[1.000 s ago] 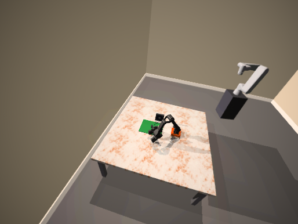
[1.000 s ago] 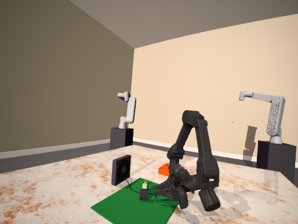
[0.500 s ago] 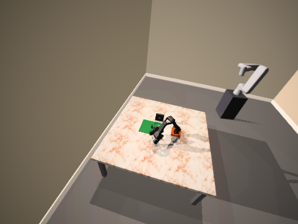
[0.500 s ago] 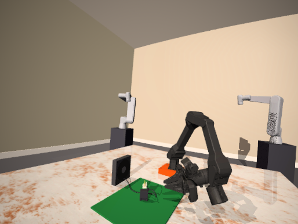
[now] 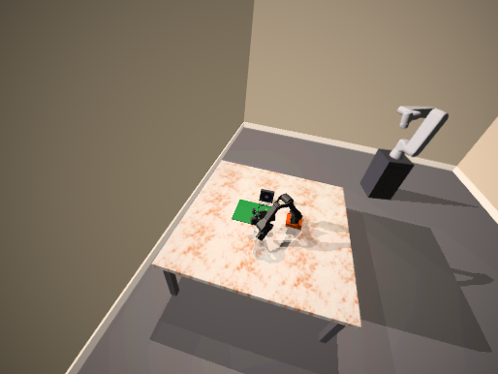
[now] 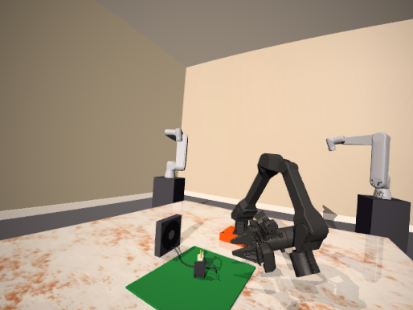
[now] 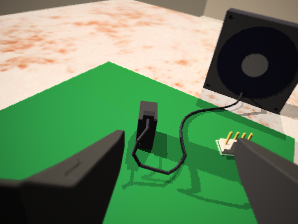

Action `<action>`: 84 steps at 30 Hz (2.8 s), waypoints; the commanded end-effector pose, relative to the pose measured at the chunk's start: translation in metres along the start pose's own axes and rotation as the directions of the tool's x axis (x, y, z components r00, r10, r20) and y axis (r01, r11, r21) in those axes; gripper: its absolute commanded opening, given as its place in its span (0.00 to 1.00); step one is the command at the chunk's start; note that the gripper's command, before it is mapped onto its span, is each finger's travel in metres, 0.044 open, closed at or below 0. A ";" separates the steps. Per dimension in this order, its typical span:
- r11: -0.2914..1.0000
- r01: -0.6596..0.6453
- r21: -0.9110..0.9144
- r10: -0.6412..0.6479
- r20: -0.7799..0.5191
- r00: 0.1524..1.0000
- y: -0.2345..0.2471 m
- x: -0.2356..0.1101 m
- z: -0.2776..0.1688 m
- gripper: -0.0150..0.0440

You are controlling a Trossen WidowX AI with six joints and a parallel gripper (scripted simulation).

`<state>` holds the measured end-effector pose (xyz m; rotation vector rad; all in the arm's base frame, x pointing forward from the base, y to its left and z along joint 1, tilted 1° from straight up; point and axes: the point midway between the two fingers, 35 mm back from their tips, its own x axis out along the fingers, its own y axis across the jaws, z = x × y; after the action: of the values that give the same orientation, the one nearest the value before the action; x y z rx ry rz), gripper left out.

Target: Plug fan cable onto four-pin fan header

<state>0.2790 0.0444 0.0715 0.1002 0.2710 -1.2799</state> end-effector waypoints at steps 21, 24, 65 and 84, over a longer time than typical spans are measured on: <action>0.959 0.217 -0.185 -0.280 -0.462 0.842 -0.020 0.021 0.009 1.00; 0.956 0.209 -0.205 -0.287 -0.521 0.803 -0.021 0.022 0.010 1.00; 0.967 -0.255 -0.018 0.057 -0.957 0.284 0.003 0.016 0.062 1.00; 0.995 -0.051 0.085 0.096 -0.958 0.269 0.015 0.110 0.096 1.00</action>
<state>0.3359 -0.0752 0.1622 0.9778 1.2839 -0.9531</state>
